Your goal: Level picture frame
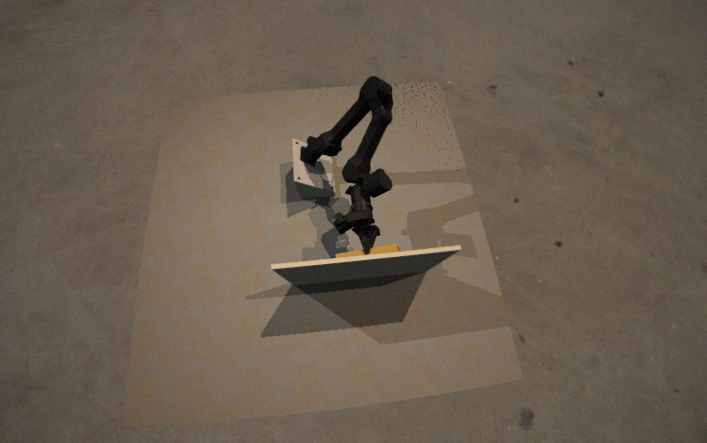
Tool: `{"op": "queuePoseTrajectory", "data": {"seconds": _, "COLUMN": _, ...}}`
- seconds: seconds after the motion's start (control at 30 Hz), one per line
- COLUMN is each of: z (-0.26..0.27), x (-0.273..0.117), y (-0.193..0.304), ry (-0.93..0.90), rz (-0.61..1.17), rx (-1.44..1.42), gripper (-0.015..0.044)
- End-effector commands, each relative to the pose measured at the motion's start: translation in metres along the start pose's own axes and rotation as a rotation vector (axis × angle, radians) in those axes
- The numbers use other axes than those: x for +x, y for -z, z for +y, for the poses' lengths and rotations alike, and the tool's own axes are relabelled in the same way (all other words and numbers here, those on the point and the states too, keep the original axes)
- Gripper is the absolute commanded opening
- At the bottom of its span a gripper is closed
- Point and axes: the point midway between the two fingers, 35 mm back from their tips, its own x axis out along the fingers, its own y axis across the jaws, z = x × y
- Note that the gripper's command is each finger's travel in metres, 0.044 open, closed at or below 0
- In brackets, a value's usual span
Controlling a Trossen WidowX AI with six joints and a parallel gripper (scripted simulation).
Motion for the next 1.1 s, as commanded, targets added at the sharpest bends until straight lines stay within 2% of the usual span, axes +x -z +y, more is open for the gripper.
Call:
{"op": "queuePoseTrajectory", "data": {"seconds": 0.0, "z": 0.0025, "x": 0.0003, "y": -0.0001, "ry": -0.017, "rz": -0.001, "rx": 0.004, "gripper": 0.0000}}
{"op": "queuePoseTrajectory", "data": {"seconds": 1.07, "z": -0.0024, "x": 0.0002, "y": 0.0004, "ry": -0.002, "rz": -0.001, "rx": -0.099, "gripper": 0.0000}}
